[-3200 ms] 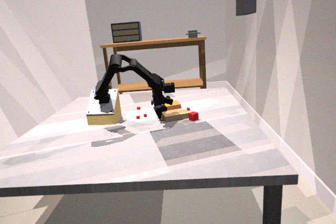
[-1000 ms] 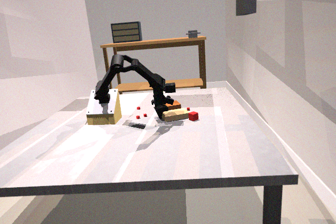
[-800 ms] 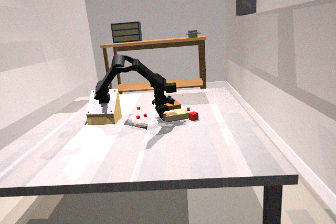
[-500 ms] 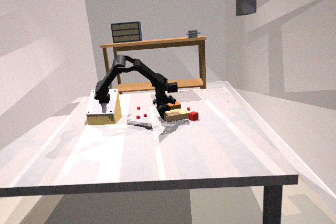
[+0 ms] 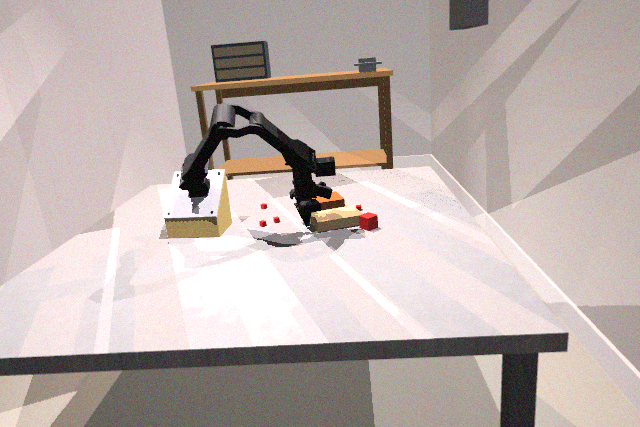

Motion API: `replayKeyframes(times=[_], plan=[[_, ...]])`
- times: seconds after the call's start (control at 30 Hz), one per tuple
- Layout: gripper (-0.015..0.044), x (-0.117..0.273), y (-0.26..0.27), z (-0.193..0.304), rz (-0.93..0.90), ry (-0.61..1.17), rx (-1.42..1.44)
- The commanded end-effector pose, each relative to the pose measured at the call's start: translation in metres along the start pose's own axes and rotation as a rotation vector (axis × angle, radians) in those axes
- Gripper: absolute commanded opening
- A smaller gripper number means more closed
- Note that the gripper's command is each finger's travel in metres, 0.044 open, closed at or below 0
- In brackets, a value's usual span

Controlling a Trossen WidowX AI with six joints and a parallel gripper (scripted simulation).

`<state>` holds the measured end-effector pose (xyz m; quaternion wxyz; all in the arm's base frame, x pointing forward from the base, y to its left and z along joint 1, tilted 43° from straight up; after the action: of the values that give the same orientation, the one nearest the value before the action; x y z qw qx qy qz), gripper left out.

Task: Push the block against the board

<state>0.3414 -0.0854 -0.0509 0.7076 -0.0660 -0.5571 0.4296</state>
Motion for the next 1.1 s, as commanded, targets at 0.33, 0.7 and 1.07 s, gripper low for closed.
replayKeyframes(times=[0.33,0.7,1.07], plan=[[0.0,-0.001,0.008,0.023,-0.002,0.007,0.011],[0.0,0.002,0.01,0.031,-0.002,0.002,0.003],[0.0,0.054,0.008,0.029,-0.003,0.006,-0.012]])
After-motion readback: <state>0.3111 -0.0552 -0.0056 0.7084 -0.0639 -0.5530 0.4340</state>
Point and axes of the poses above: the point midway between the two fingers, 35 mm back from their tips, its own x axis back along the fingers, its own y axis across the jaws, z = x × y, the point moved 1 cm from there along x, back along the fingers, and after that the axes turned 13 degrees about x, right-handed, at the moved point
